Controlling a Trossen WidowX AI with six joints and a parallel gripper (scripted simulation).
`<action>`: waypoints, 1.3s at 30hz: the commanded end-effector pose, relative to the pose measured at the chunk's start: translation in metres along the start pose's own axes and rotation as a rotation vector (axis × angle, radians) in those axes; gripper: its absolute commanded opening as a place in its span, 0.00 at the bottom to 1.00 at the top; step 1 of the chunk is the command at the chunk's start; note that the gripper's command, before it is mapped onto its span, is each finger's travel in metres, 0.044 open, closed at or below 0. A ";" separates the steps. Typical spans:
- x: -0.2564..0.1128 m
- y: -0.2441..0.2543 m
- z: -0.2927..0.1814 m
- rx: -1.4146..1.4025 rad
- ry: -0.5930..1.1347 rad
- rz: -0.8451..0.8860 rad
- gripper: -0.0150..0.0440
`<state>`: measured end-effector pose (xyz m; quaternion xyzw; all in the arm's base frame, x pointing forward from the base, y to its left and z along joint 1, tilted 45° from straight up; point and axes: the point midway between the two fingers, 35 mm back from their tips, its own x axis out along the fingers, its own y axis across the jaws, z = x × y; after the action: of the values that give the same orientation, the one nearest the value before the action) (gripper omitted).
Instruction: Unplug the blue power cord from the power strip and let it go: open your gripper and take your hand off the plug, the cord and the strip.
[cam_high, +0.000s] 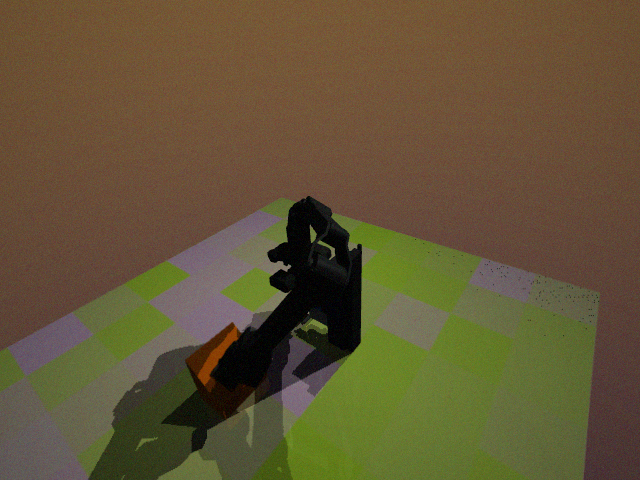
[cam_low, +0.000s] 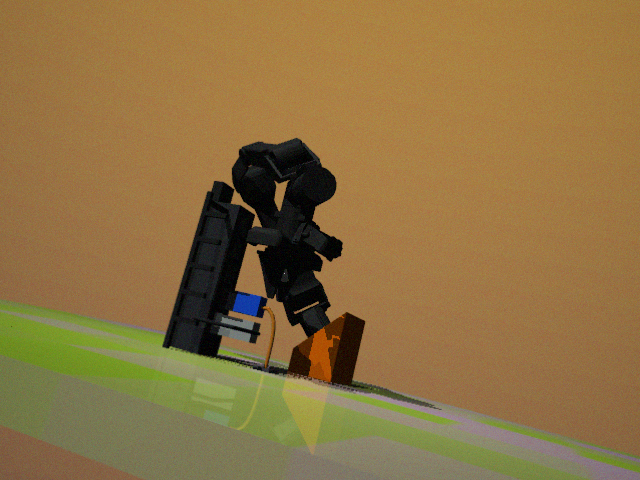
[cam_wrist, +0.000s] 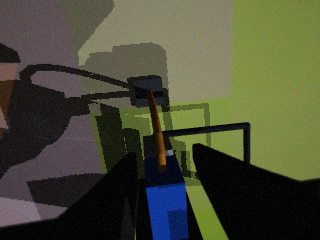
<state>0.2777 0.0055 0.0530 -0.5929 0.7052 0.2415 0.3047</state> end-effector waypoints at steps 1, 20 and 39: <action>-0.001 0.000 -0.008 -0.004 0.003 -0.002 0.53; 0.000 0.001 -0.033 -0.004 0.005 -0.002 0.53; 0.009 0.001 -0.033 -0.001 0.003 0.002 0.31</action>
<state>0.2707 -0.0239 0.0692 -0.5928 0.7060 0.2409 0.3035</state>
